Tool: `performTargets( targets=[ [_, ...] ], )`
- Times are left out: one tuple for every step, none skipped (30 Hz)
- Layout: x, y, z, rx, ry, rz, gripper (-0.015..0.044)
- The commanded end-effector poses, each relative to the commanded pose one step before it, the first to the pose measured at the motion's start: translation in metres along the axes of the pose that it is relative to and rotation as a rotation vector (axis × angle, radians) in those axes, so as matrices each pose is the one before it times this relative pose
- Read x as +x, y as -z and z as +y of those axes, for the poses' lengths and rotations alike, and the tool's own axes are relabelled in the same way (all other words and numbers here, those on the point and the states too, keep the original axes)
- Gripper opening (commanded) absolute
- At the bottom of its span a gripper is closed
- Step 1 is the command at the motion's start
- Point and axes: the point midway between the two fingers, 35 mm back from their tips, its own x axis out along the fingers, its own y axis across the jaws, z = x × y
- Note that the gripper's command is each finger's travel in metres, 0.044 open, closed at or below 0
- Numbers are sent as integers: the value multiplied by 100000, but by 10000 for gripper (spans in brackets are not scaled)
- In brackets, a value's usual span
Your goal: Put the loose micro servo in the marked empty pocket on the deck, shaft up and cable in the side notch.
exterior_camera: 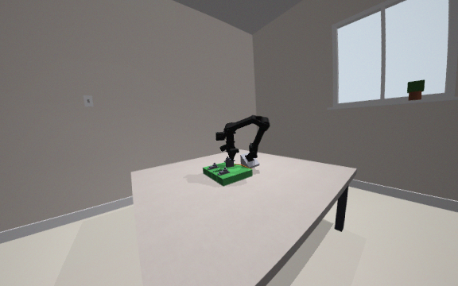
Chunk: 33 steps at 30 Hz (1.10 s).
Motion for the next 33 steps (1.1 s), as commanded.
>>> performTargets(
  targets=[
    [5, -63, 37, 205, -188, -367, 92],
    [0, 0, 0, 0, 0, 0, 85],
    [-82, -6, -2, 2, 7, -2, 59],
    [-147, -10, -4, 4, 12, -4, 32],
    [-219, -12, -6, 6, 16, -4, 6],
    [-304, -12, -7, 9, 25, -7, 0],
    [-327, 4, 3, 7, 15, 0, 0],
    [-357, 25, 21, 7, 11, 4, 0],
    [-397, 44, 43, 7, 5, 8, 0],
    [-446, 60, 62, 6, -1, 13, 0],
    [-396, 63, 65, 4, -7, 15, 0],
    [-245, 47, 58, 2, -7, 11, 0],
    [-62, 5, 36, 0, -3, 3, 0],
    [-13, -24, 21, -1, -1, -1, 0],
    [-5, -37, 19, -2, -1, -1, 0],
    [-3, -52, 40, -2, -2, -2, 0],
    [0, -5, 38, 0, -2, 0, 0],
    [0, 5, 40, 0, -2, 1, 0],
    [0, 11, 34, 0, -2, 1, 0],
    [0, 13, 29, 0, -1, 1, 0],
    [-1, -78, 19, -3, 0, -4, 0],
    [-2, -141, 35, -6, 0, -7, 0],
    [1, -210, 54, -10, -3, -10, 0],
    [-3, -287, 72, -12, 0, -15, 0],
    [-2, -320, 81, -14, -1, -16, 0],
    [3, -359, 94, -17, -6, -16, 0],
    [3, -402, 105, -19, -7, -18, 0],
    [-11, -433, 106, -17, 3, -23, 0],
    [-4, -447, 113, -19, -3, -21, 0],
    [3, -358, 94, -17, -7, -15, 0],
    [4, -218, 58, -11, -6, -8, 0],
    [2, -73, 20, -4, -2, -2, 0],
    [0, 0, 0, 0, 0, 0, 0]
  ],
)
